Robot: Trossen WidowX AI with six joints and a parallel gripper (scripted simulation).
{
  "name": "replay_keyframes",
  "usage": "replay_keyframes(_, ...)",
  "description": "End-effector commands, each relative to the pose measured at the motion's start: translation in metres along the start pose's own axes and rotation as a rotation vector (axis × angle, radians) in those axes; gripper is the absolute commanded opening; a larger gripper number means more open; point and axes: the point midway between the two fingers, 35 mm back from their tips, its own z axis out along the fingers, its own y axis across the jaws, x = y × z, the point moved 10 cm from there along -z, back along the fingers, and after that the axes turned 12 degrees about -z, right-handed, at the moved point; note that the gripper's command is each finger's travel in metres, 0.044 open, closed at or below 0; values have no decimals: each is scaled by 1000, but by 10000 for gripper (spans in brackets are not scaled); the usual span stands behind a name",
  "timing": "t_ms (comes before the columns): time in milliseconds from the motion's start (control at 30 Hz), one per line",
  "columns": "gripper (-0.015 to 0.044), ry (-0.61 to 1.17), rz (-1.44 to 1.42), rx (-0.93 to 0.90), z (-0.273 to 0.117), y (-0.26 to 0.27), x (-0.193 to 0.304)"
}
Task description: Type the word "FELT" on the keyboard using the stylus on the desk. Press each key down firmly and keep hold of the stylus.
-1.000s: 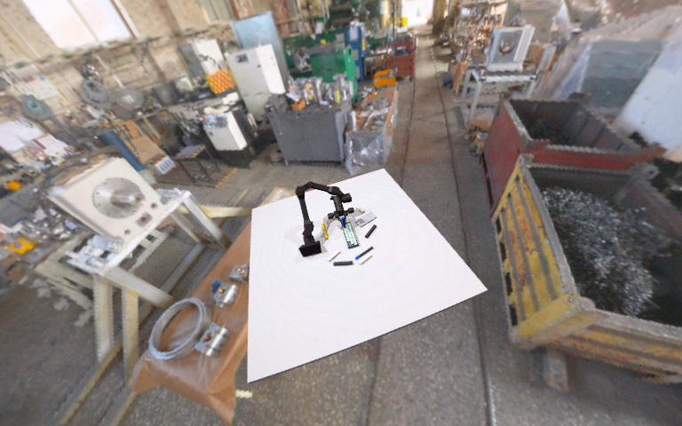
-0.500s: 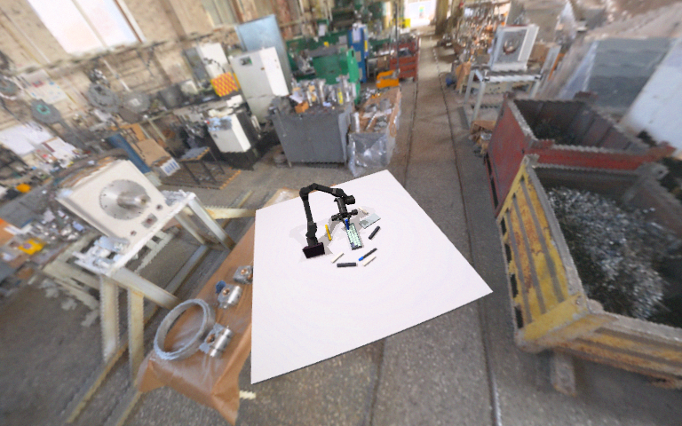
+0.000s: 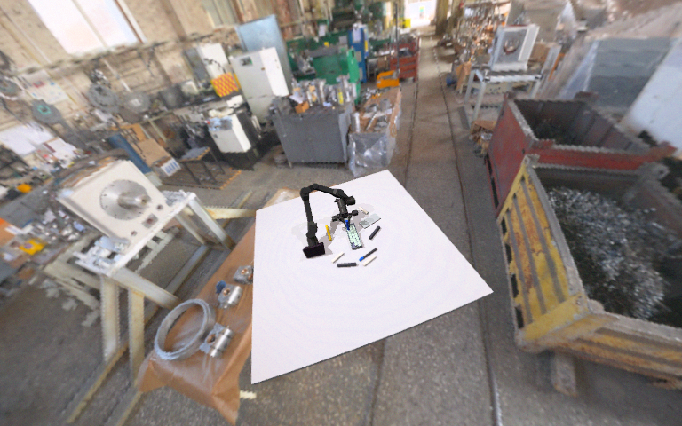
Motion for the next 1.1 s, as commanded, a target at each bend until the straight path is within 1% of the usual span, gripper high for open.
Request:
replay_keyframes(0,81,-3,4,0,1,0,-2)
replay_keyframes(1067,81,-3,4,0,4,-2,-8)
